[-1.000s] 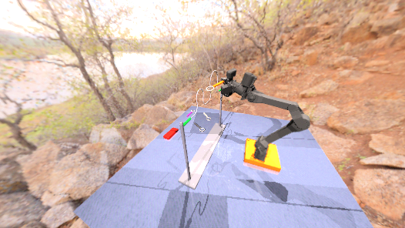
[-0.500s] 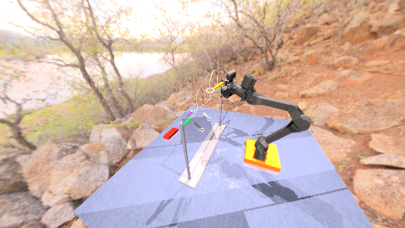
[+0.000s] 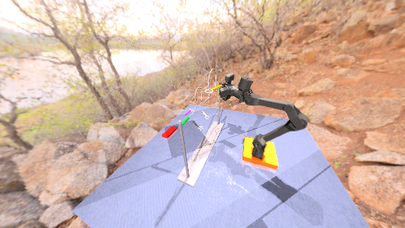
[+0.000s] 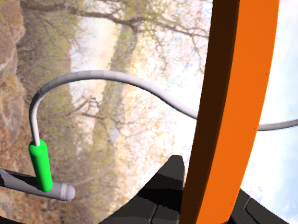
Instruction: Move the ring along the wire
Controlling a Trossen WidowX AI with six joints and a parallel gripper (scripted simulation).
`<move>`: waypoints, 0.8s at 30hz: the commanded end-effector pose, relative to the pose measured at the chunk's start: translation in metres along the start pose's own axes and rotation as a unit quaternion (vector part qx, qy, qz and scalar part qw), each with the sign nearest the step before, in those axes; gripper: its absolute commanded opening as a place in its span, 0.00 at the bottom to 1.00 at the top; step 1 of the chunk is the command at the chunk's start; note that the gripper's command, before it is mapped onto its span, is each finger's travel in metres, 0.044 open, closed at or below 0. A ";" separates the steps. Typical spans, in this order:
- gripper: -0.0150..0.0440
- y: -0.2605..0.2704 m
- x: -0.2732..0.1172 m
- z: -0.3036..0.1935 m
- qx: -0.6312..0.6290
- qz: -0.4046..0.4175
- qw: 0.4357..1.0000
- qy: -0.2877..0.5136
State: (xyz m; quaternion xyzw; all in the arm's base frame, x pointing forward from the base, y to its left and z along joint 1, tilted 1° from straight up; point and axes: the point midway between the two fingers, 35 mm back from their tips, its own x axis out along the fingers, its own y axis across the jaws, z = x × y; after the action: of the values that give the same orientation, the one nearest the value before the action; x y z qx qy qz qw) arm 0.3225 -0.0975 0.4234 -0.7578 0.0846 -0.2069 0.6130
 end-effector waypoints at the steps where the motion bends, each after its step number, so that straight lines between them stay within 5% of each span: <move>1: 0.00 0.008 -0.003 -0.001 0.031 0.013 0.999 0.007; 24: 0.00 0.084 -0.026 0.023 0.268 0.150 0.951 0.036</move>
State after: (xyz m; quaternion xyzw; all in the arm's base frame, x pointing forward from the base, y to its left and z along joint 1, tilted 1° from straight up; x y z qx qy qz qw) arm 0.3219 -0.0903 0.3393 -0.5634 0.1564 -0.1573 0.7958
